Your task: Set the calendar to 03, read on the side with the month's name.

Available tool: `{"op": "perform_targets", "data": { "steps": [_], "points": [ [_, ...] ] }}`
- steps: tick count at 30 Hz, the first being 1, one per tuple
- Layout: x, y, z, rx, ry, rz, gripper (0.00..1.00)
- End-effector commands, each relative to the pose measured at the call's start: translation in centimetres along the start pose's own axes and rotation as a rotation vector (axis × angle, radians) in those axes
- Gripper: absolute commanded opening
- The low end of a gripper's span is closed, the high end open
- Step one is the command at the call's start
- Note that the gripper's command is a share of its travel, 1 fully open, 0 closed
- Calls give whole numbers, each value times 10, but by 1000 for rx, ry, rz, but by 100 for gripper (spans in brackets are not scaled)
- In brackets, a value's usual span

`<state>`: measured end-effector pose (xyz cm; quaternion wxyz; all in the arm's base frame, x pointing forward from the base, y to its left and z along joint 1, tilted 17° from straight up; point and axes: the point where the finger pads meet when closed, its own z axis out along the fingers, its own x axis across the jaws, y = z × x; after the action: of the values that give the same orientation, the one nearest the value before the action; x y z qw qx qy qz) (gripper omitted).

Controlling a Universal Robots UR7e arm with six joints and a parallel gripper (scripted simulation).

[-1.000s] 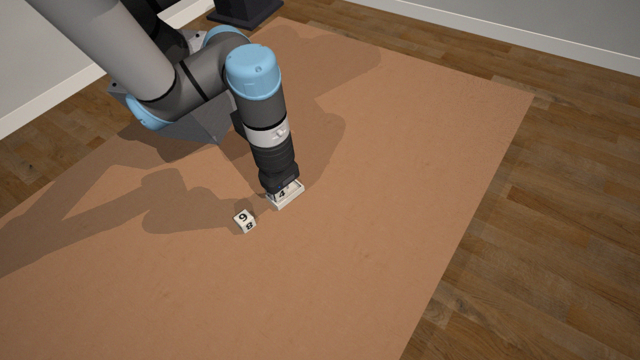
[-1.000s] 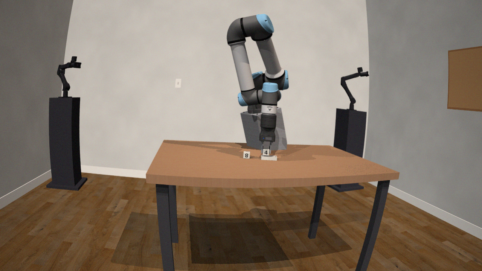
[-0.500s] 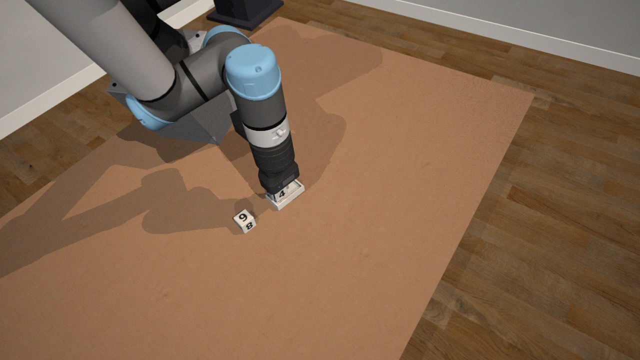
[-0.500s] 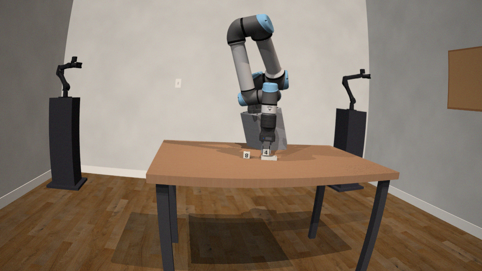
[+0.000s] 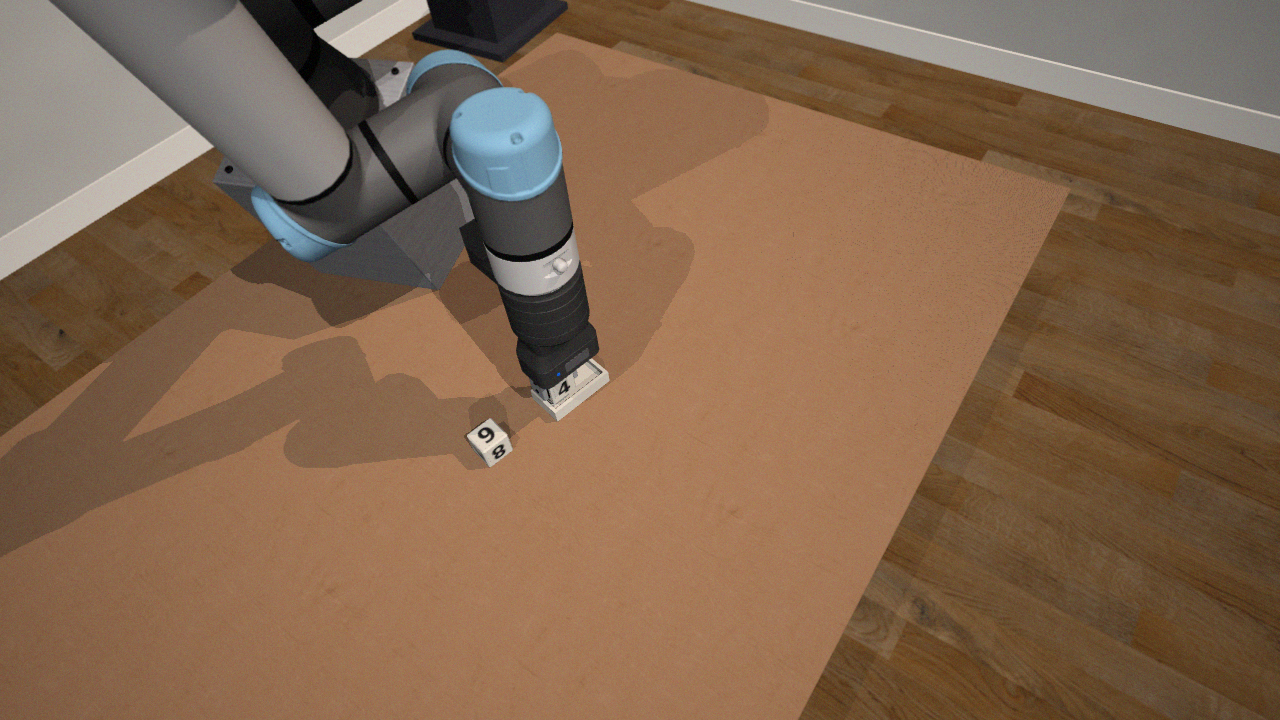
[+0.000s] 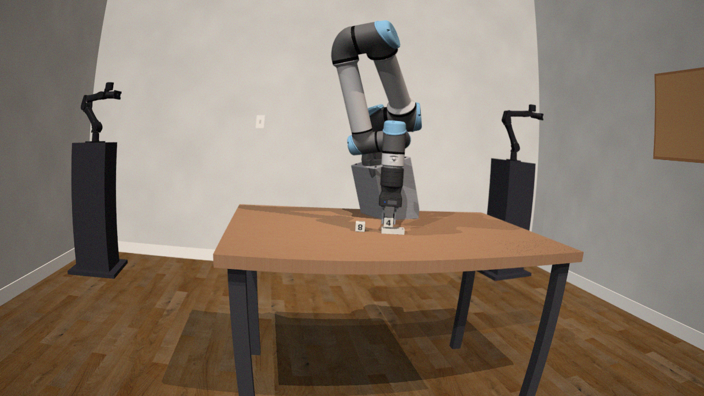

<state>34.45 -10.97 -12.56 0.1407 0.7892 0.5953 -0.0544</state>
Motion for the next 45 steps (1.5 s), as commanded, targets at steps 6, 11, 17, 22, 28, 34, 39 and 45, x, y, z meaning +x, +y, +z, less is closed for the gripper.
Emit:
{"op": "perform_targets", "data": {
  "steps": [6, 11, 17, 22, 28, 34, 39, 45],
  "points": [
    [-1, 2, 2, -3, 0, 1, 60],
    [-1, 3, 4, -4, 0, 2, 60],
    [-1, 3, 7, -4, 0, 2, 60],
    [-1, 2, 8, -3, 0, 1, 60],
    [-1, 2, 10, -4, 0, 1, 60],
    [-1, 2, 10, -4, 0, 1, 60],
    [-1, 2, 10, -4, 0, 1, 60],
    [-1, 2, 10, -4, 0, 1, 60]
  ]
}}
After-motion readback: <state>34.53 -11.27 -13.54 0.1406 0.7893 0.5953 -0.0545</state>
